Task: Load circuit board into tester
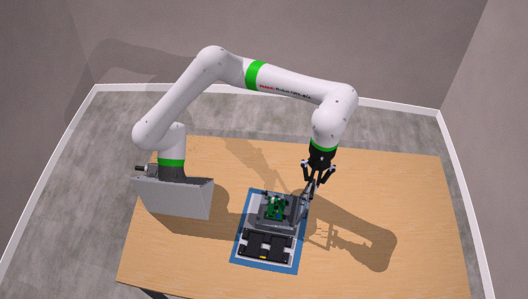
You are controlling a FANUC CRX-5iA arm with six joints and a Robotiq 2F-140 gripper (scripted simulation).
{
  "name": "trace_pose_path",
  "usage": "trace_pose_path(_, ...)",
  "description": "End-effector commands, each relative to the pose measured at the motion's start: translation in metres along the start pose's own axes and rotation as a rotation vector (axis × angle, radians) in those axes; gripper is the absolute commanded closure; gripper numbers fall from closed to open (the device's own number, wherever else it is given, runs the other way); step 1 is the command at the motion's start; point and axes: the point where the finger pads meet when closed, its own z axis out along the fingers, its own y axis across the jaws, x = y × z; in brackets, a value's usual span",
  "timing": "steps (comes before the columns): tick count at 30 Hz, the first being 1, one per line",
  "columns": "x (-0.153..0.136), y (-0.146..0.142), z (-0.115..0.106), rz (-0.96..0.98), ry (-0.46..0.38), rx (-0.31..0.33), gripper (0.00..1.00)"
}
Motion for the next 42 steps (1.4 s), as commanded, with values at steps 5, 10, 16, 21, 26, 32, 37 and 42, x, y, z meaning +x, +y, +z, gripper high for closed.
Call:
trace_pose_path(5, 0.0, 0.004, -0.001, 0.0, 0.0, -0.001, 1.0)
trace_pose_path(10, 0.0, 0.009, -0.001, 0.0, 0.0, -0.001, 1.0)
trace_pose_path(16, 0.0, 0.015, -0.002, 0.0, 0.0, -0.001, 1.0)
trace_pose_path(21, 0.0, 0.018, -0.002, 0.0, 0.0, -0.001, 1.0)
trace_pose_path(26, 0.0, 0.023, -0.002, 0.0, 0.0, -0.001, 1.0)
trace_pose_path(32, 0.0, 0.03, -0.003, 0.0, 0.0, -0.001, 1.0)
trace_pose_path(37, 0.0, 0.034, -0.003, 0.0, 0.0, -0.001, 1.0)
trace_pose_path(42, 0.0, 0.041, -0.002, 0.0, 0.0, -0.001, 1.0)
